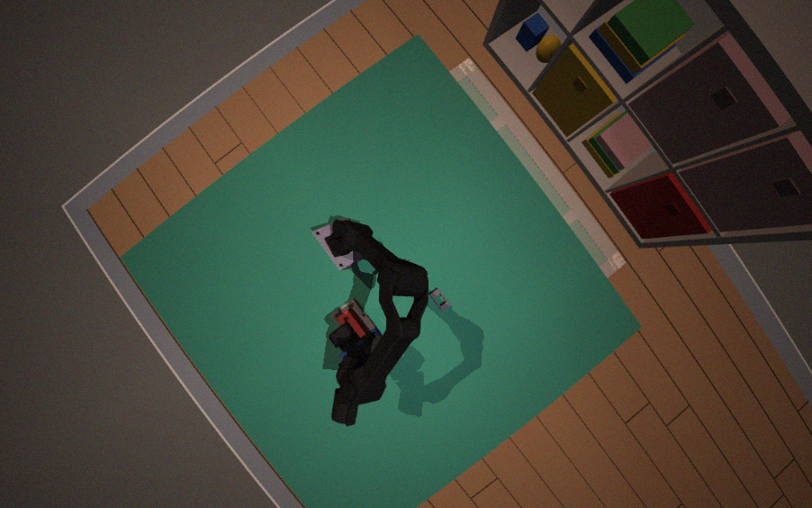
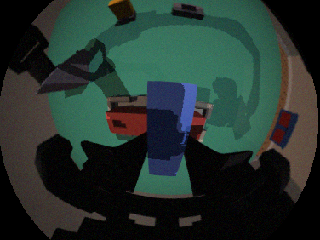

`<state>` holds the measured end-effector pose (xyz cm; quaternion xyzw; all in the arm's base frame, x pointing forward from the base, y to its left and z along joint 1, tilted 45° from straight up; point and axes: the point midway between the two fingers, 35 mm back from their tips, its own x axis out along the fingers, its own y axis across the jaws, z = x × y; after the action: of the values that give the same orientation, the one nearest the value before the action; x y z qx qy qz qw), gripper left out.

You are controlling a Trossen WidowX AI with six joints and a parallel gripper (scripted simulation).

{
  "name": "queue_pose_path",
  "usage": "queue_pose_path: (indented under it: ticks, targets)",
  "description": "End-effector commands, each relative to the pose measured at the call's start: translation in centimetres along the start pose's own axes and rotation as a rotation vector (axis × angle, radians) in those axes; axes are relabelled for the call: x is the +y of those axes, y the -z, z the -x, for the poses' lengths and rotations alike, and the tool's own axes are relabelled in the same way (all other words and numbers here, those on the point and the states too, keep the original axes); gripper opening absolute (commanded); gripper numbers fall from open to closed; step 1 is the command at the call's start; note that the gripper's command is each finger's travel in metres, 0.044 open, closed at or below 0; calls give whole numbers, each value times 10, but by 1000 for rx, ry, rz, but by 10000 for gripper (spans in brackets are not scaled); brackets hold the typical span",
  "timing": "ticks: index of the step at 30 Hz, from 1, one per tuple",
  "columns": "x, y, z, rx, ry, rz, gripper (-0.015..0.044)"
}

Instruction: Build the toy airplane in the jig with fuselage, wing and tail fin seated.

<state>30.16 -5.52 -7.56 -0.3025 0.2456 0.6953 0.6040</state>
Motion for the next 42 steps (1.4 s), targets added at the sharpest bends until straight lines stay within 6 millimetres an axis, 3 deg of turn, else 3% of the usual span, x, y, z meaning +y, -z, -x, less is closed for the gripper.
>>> queue_pose_path:
  ticks: [1,7,16,23,32,34,42]
  targets:
    - [0,0,0,0,-1,0,288]
    - [0,0,0,0,-1,0,440]
    - [0,0,2,0,-1,0,440]
    - [-1,1,82,-3,-7,0,440]
    - [-4,4,85,-3,-7,-15,440]
    - [-4,4,85,-3,-7,-138,440]
    - [-5,4,85,0,-7,-906,440]
